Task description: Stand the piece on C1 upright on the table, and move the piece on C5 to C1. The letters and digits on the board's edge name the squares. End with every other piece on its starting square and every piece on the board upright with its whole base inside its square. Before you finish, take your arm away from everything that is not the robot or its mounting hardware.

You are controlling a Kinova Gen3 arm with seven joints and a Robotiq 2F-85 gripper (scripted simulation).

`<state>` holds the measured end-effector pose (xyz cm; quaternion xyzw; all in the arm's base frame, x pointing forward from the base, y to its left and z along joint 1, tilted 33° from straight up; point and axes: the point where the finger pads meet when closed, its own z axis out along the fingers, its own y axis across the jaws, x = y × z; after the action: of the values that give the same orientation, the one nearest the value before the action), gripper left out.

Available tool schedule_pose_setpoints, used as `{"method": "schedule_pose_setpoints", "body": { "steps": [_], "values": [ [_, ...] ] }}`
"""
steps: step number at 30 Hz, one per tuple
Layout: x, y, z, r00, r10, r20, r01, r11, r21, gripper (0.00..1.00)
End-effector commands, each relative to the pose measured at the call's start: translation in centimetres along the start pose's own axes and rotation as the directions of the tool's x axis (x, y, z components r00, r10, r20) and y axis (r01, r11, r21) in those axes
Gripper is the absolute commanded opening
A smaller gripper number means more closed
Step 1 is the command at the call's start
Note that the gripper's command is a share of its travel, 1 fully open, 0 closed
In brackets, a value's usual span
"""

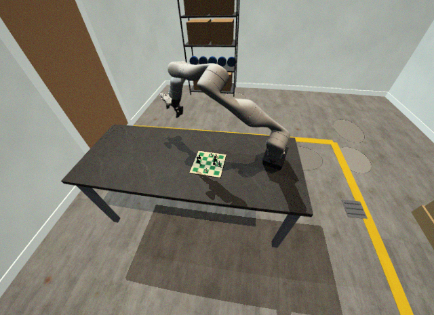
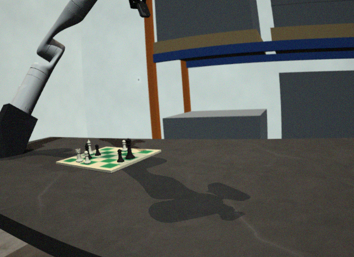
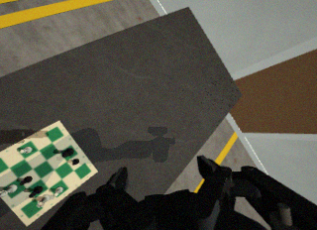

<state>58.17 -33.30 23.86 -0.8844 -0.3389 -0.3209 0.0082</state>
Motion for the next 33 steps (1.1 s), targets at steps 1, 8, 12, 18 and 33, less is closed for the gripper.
{"method": "schedule_pose_setpoints", "body": {
  "steps": [1,8,12,18,33],
  "values": [
    [0.0,0.1,-0.1,1.000,0.000,0.000,0.000,1.000,-0.003,1.00],
    [0.0,0.1,-0.1,1.000,0.000,0.000,0.000,1.000,-0.003,1.00],
    [0.0,0.1,-0.1,1.000,0.000,0.000,0.000,1.000,-0.003,1.00],
    [0.0,0.1,-0.1,1.000,0.000,0.000,0.000,1.000,-0.003,1.00],
    [-4.0,-1.2,4.9,0.995,-0.087,-0.038,0.091,0.987,0.131,1.00]
  ]
}}
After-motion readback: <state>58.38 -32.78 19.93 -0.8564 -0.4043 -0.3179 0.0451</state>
